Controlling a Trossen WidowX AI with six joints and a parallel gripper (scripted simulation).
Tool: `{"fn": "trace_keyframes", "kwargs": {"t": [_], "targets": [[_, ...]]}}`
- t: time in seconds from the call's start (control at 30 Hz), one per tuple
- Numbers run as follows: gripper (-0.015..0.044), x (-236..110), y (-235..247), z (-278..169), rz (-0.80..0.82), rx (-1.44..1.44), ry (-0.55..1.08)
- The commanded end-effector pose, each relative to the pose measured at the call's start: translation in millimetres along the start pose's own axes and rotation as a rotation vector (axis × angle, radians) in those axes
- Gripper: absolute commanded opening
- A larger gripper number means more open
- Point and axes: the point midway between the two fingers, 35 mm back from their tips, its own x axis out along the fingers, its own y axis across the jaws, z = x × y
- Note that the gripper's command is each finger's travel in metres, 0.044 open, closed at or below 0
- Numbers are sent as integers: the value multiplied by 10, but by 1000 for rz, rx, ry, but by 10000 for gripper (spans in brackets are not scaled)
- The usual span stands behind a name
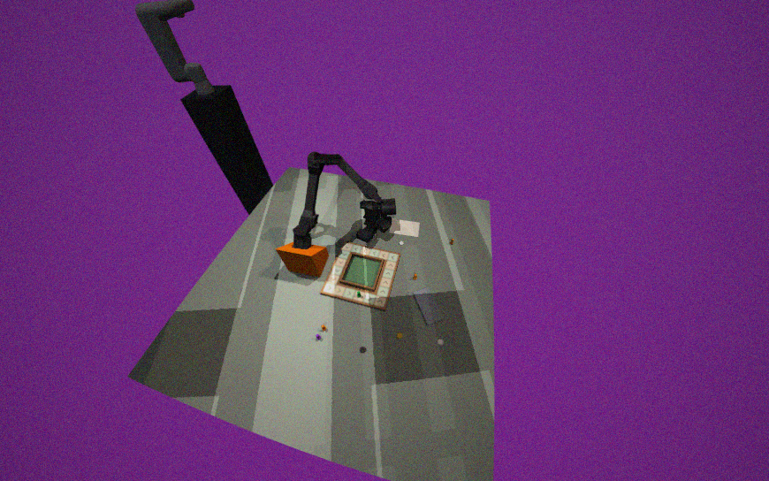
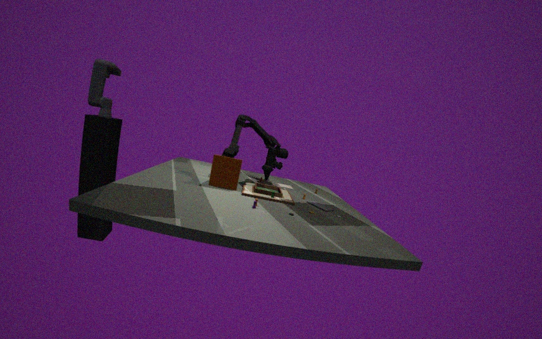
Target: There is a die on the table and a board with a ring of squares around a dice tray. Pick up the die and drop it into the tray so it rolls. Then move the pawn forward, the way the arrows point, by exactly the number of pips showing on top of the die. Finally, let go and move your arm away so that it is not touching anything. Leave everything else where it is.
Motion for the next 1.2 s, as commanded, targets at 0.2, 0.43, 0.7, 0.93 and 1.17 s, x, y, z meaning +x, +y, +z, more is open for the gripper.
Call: {"fn": "trace_keyframes", "kwargs": {"t": [0.2, 0.43, 0.7, 0.93, 1.17], "targets": [[0, -576, 43, -27, 1, -3, 3], [0, -844, 50, -92, 1, 2, 10], [0, -773, -233, 98, -9, 225, 4], [0, -699, -559, 260, -16, 466, -1], [0, -629, -877, 361, -15, 700, -2]]}}
